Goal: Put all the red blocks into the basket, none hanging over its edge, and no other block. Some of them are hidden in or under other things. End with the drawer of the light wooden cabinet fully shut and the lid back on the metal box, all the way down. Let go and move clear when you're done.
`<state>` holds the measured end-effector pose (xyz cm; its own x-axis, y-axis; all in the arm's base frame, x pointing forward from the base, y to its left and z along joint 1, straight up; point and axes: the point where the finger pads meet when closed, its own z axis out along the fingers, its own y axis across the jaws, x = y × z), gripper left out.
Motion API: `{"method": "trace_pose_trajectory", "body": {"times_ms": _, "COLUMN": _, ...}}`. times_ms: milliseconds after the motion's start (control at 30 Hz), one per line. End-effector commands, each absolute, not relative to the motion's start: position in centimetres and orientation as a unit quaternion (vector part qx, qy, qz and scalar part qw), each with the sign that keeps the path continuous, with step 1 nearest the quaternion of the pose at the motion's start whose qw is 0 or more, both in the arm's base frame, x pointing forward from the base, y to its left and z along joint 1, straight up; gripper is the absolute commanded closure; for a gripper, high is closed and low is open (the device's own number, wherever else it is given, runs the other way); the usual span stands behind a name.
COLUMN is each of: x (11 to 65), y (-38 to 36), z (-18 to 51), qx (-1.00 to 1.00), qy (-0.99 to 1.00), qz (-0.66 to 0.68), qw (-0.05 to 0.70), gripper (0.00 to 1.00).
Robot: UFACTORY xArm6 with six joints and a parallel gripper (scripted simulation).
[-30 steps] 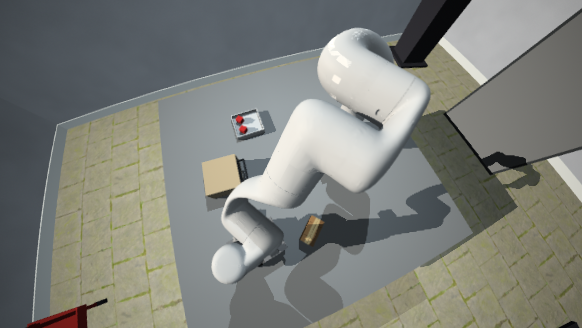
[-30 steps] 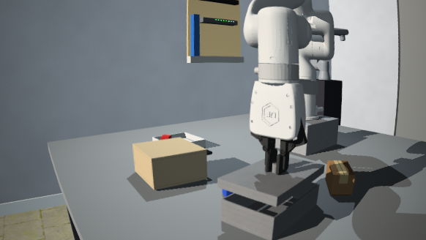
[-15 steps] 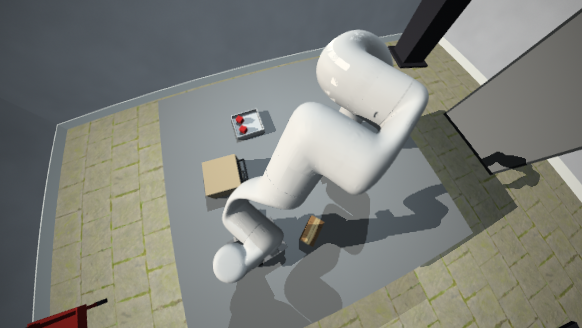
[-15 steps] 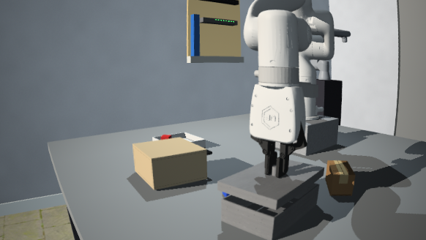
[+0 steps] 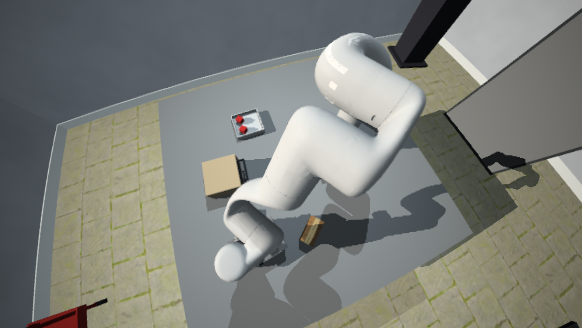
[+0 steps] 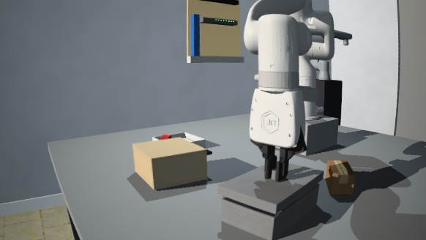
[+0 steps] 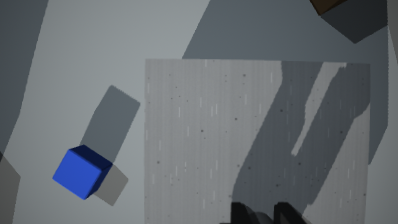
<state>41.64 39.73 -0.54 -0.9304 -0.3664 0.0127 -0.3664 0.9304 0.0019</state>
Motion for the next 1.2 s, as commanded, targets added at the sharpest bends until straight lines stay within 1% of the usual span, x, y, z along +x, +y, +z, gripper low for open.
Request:
{"method": "trace_pose_trajectory", "body": {"times_ms": 0, "x": 41.8, "y": 39.9, "z": -0.5, "qx": 0.186, "qy": -0.982, "qz": -0.001, "qw": 0.004, "gripper": 1.00}}
{"method": "trace_pose_trajectory", "body": {"times_ms": 1167, "x": 41.8, "y": 39.9, "z": -2.4, "qx": 0.186, "qy": -0.982, "qz": -0.001, "qw": 0.004, "gripper": 1.00}}
